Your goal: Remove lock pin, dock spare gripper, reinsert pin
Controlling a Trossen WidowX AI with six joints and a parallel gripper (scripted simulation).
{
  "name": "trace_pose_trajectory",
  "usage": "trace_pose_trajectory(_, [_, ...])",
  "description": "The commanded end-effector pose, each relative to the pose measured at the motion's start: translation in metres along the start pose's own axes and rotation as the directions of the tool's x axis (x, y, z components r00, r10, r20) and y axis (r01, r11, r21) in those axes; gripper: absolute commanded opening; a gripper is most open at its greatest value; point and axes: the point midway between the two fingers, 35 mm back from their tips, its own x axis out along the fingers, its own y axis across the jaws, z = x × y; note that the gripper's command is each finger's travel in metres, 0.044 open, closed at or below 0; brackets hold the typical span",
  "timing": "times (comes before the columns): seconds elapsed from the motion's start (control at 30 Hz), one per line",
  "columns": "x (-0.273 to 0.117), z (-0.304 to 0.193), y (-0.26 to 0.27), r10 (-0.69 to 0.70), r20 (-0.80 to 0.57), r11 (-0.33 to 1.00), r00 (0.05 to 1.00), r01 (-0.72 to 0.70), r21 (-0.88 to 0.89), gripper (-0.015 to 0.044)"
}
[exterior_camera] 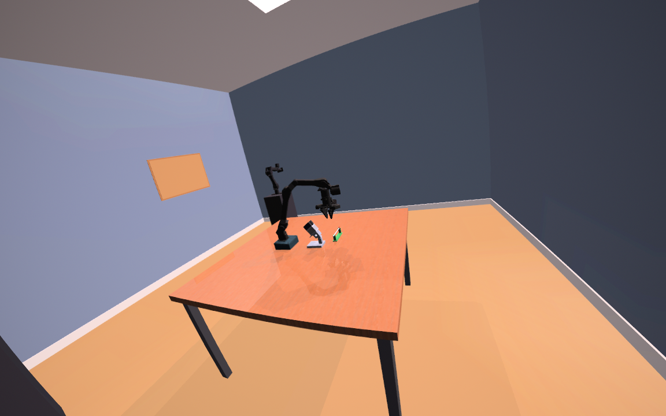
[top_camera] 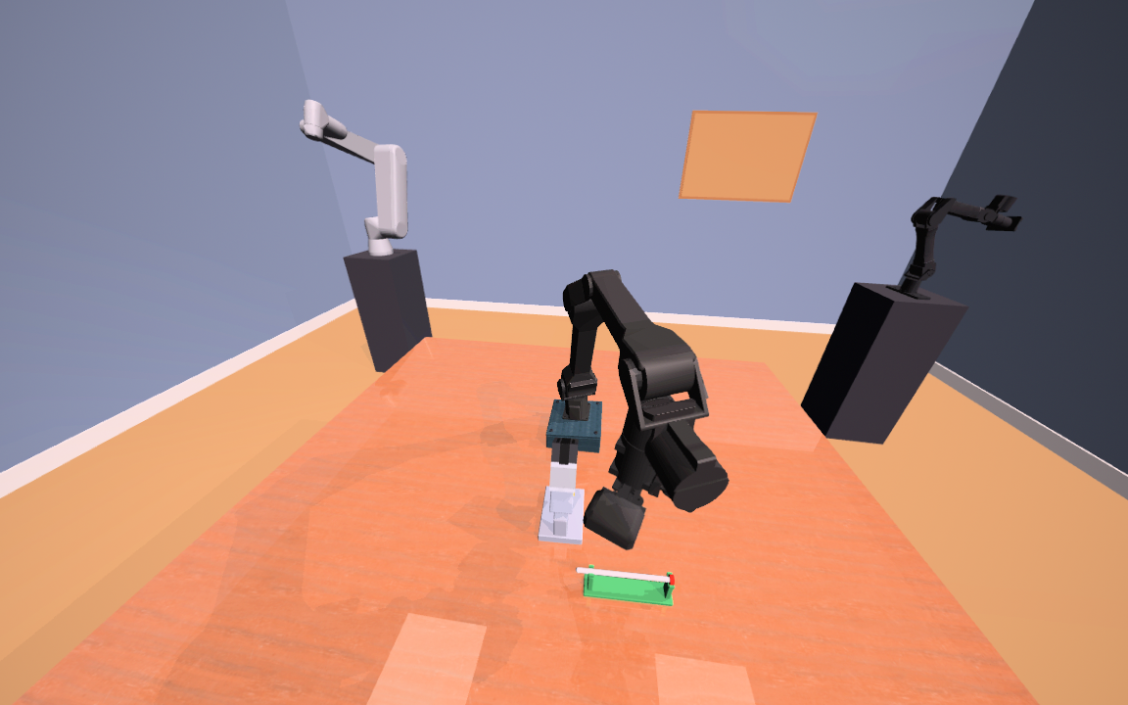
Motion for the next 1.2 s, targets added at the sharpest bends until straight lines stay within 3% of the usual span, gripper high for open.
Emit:
trace_pose_trajectory(0.0, [0.01,0.027,-0.016,-0.079,-0.144,0.92,0.986,0.016,-0.392,0.018])
trace_pose_trajectory(0.33, [0.013,0.029,-0.017,-0.079,-0.144,0.92,0.986,0.016,-0.392,0.018])
trace_pose_trajectory(0.8, [0.082,0.036,-0.013,-0.079,-0.144,0.92,0.986,0.016,-0.392,0.018])
trace_pose_trajectory(1.17, [0.096,0.039,-0.013,-0.079,-0.144,0.92,0.986,0.017,-0.392,0.018])
